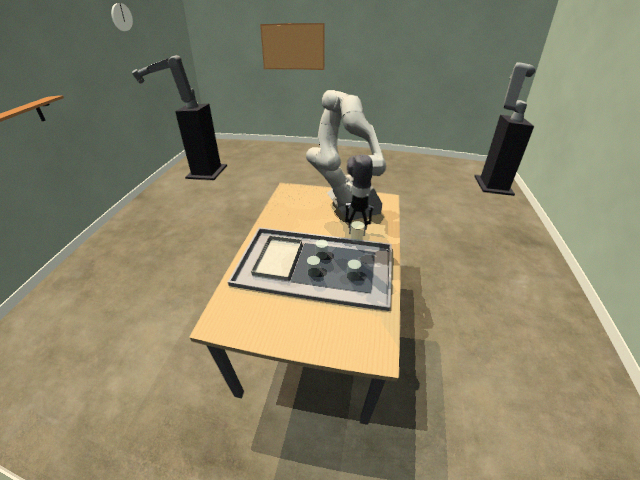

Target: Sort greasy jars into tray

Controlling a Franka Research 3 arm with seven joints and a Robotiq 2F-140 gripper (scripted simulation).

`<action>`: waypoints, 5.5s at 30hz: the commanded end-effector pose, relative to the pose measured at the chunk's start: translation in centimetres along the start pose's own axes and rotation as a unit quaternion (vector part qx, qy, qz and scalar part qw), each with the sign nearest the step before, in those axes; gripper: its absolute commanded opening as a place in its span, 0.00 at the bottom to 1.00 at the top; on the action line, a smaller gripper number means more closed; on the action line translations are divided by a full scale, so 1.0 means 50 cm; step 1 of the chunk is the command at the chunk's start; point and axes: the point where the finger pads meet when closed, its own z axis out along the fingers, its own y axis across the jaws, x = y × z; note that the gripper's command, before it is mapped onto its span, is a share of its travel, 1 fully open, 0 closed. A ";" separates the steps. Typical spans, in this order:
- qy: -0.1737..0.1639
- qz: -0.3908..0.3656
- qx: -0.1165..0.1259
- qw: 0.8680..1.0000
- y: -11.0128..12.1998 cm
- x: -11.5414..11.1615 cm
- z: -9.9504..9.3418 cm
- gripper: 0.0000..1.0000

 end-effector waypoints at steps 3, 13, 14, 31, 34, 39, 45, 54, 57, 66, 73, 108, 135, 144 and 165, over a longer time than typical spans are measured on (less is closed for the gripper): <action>0.006 0.002 0.003 1.000 -0.037 0.001 -0.001 0.00; 0.006 0.002 0.003 1.000 -0.089 -0.009 -0.002 0.00; 0.006 0.002 0.003 1.000 -0.096 -0.010 -0.002 0.00; 0.006 0.002 0.003 1.000 -0.193 -0.028 -0.002 0.00; 0.006 0.002 0.003 1.000 -0.213 -0.032 -0.002 0.00; 0.006 0.002 0.003 1.000 -0.246 -0.038 -0.002 0.00; 0.006 0.002 0.003 1.000 -0.285 -0.045 -0.002 0.00; 0.006 0.002 0.003 1.000 -0.330 -0.054 -0.003 0.00; 0.006 0.002 0.003 1.000 -0.350 -0.057 -0.003 0.00; 0.006 0.002 0.003 1.000 -0.395 -0.066 -0.003 0.00; 0.006 0.002 0.003 1.000 -0.441 -0.074 -0.003 0.00; 0.006 0.002 0.003 1.000 -0.643 -0.112 -0.004 0.00; 0.006 0.002 0.003 1.000 -0.793 -0.140 -0.005 0.00; 0.006 0.002 0.003 1.000 -0.832 -0.147 -0.005 0.00; 0.006 0.002 0.003 1.000 -0.833 -0.146 0.068 0.00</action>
